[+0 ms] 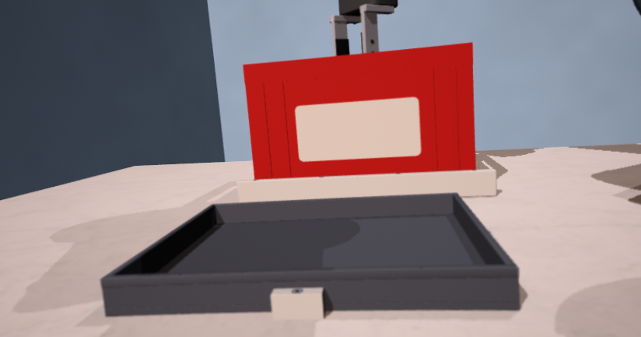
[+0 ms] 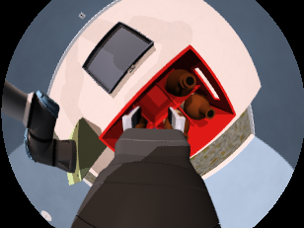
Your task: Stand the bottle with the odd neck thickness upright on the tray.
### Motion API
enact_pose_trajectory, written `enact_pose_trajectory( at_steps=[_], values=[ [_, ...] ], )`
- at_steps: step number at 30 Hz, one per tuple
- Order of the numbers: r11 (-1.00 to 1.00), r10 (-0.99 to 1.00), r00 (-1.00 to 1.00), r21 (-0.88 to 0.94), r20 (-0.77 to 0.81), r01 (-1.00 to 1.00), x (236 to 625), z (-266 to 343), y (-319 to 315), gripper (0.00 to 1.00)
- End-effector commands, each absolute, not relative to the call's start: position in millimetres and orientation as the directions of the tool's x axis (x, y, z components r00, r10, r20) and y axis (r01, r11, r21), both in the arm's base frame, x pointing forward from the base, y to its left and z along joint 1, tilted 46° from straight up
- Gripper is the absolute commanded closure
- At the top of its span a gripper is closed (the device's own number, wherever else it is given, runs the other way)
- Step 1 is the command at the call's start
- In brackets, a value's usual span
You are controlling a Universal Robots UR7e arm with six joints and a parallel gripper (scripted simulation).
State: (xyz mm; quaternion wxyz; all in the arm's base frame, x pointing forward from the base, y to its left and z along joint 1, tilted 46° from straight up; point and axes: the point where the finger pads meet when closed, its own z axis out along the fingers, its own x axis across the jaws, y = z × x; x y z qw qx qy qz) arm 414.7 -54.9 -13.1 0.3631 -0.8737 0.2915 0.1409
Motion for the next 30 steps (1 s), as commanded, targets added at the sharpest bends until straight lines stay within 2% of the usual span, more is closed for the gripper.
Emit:
enact_pose_trajectory(
  at_steps=[1,26,27,30],
  values=[
    [-0.567,-0.408,0.79,-0.552,-0.457,-0.612,415.4,-3.6,-65.0,0.0],
    [-0.567,-0.408,0.79,-0.552,-0.457,-0.612,416.9,27.1,-96.5,0.0],
    [-0.567,-0.408,0.79,-0.552,-0.457,-0.612,416.9,27.1,-96.5,1.0],
    [-0.567,-0.408,0.79,-0.552,-0.457,-0.612,416.9,27.1,-96.5,1.0]
  ],
)
